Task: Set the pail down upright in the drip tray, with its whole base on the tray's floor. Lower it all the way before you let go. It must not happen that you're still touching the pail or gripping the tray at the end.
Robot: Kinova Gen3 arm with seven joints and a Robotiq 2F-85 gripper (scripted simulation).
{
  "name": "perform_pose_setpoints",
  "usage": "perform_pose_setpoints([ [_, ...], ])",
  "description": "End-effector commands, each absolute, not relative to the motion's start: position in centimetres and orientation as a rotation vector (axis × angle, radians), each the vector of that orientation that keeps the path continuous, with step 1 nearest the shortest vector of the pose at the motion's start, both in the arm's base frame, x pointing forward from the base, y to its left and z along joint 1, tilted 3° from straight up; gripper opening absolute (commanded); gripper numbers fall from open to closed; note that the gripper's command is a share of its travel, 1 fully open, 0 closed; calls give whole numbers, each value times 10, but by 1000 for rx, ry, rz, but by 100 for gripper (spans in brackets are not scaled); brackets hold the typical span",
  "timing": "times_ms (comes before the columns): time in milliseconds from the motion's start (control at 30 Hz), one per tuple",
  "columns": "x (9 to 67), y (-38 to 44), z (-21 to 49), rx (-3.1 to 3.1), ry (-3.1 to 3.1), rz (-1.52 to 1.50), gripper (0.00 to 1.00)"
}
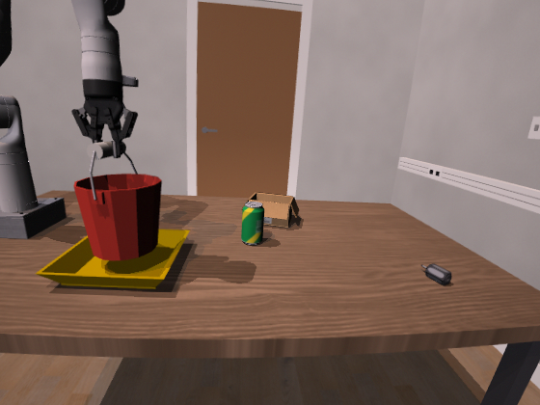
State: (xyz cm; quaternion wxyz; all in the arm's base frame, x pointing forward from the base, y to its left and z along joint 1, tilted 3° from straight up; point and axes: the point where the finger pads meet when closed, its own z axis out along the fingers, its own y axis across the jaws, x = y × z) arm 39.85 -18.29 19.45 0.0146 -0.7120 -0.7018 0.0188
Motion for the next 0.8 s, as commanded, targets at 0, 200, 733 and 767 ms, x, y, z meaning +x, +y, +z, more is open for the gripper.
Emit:
perform_pose_setpoints([
  [0, 398, -183, 190, -2214, -2184, 60, 10],
  [200, 397, -183, 182, -2214, -2183, 60, 10],
  [733, 397, -183, 166, -2214, -2184, 60, 10],
  [767, 397, -183, 165, -2214, -2183, 60, 10],
])
